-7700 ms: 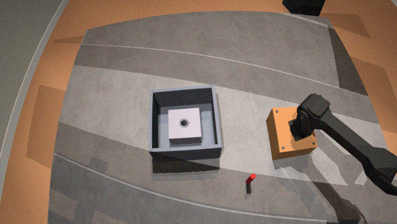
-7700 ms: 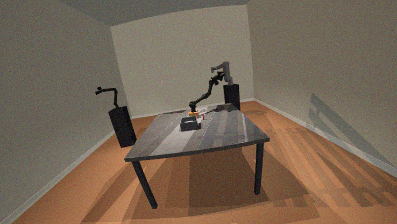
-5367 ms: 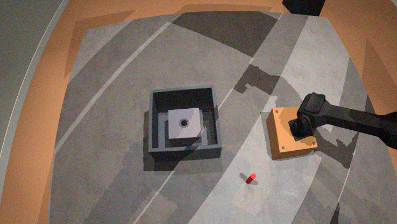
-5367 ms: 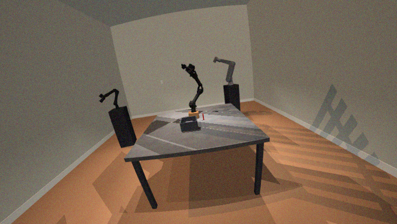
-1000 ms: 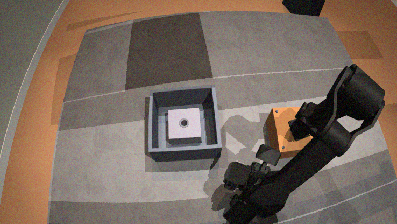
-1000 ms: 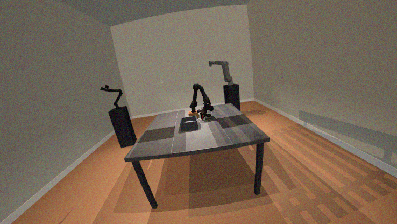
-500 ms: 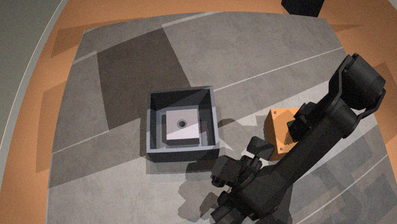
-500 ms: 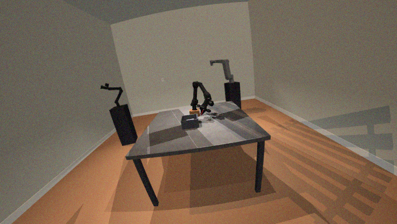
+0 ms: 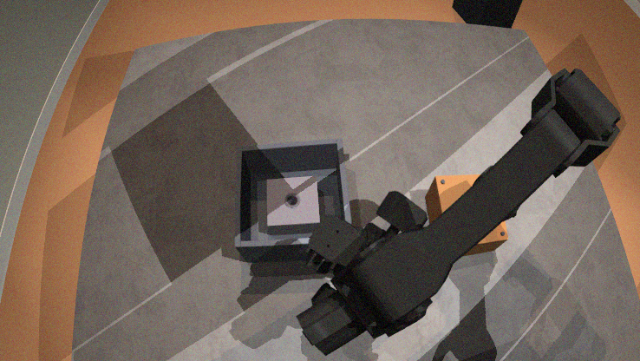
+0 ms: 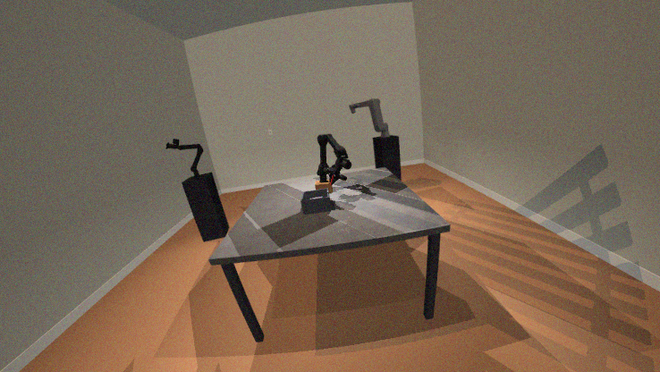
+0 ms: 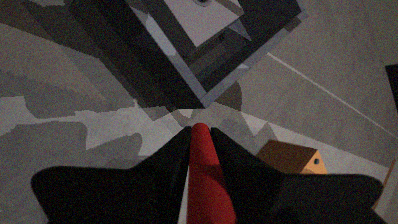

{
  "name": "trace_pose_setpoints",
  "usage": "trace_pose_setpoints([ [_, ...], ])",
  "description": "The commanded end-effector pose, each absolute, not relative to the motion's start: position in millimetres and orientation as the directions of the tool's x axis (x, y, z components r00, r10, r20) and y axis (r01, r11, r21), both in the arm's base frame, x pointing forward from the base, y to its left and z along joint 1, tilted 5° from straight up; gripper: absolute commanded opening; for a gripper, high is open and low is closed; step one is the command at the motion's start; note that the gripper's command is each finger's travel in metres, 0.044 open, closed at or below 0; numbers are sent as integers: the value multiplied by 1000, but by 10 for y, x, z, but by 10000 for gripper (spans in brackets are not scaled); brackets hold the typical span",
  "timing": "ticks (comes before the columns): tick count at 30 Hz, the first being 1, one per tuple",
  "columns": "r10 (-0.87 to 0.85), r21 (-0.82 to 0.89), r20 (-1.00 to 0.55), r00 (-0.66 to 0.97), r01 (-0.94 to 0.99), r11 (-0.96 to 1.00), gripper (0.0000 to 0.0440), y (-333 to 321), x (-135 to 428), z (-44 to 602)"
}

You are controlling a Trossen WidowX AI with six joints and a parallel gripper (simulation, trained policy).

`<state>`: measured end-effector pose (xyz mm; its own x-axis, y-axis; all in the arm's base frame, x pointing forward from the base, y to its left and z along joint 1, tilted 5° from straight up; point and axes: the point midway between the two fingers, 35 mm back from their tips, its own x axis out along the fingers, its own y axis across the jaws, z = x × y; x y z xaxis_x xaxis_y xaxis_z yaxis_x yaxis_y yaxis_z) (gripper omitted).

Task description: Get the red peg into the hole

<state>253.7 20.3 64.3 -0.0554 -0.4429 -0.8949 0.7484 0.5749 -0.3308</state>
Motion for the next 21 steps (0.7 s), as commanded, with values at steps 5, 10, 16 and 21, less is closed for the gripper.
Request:
trace_pose_setpoints([
  [5,-451,-295,-891,-43,810,507,0,-145,2731,781],
  [10,-448,-280,-893,-46,835,473,0,-379,2827,770],
  [16,-436,-262,-899,-45,852,454,0,-653,2941,695],
  [21,-415,-241,-909,-34,855,459,0,-856,3042,606],
])
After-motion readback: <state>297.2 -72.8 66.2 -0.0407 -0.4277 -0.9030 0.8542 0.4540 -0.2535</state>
